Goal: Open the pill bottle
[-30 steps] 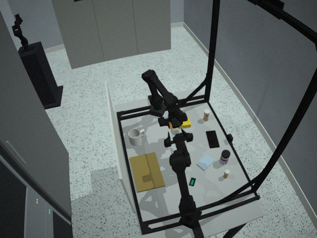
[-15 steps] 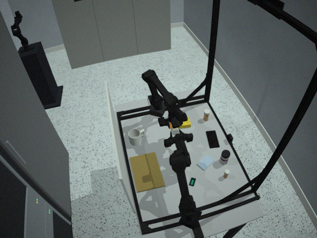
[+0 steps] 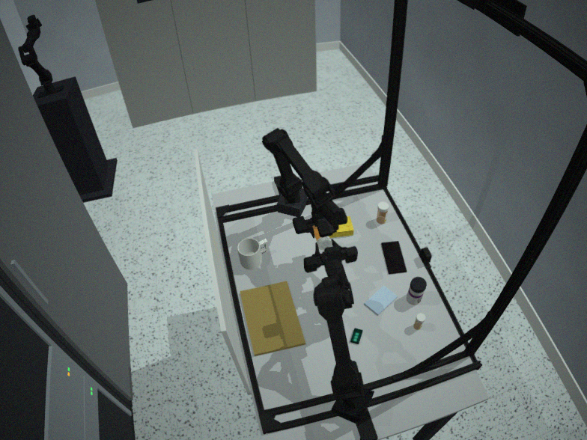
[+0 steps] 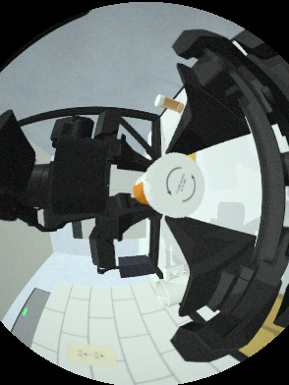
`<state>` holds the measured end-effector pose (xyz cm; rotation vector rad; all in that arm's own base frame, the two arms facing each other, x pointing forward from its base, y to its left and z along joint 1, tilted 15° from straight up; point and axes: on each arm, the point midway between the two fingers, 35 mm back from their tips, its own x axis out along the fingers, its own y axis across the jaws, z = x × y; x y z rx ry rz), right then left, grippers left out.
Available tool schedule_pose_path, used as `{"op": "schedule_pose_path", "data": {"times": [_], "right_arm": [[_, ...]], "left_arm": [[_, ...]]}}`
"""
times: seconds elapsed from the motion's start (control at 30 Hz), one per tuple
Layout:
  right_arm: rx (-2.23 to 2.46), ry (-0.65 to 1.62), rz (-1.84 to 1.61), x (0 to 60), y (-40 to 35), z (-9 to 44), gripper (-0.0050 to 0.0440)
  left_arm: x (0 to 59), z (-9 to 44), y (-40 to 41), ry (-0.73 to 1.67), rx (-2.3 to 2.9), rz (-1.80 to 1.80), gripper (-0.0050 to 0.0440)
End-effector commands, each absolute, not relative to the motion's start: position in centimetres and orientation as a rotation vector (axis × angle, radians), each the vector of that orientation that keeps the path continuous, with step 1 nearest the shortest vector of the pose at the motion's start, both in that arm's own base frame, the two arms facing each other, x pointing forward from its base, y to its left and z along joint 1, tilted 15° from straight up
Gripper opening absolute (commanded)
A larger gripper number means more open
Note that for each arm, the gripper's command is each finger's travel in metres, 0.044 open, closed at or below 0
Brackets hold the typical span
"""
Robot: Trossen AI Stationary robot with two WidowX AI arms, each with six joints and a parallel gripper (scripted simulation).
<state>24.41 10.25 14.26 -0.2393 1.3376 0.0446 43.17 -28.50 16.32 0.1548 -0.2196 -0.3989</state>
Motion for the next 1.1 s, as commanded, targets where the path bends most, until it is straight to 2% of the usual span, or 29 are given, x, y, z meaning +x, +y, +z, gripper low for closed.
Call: {"op": "schedule_pose_path", "data": {"times": [0.0, 0.37, 0.67, 1.07], "right_arm": [[-0.243, 1.335, 0.046, 24.4, 10.2, 14.3, 0.0000], [-0.243, 1.335, 0.046, 24.4, 10.2, 14.3, 0.0000], [-0.243, 1.335, 0.046, 24.4, 10.2, 14.3, 0.0000], [-0.243, 1.335, 0.046, 24.4, 10.2, 14.3, 0.0000]], "left_arm": [[43.2, 16.2, -28.5, -0.215, 0.154, -0.400, 0.0220], [43.2, 16.2, -28.5, -0.215, 0.154, -0.400, 0.0220], [44.5, 16.4, -29.1, -0.215, 0.154, -0.400, 0.0004], [44.7, 16.5, -29.1, -0.215, 0.154, -0.400, 0.0000]]}}
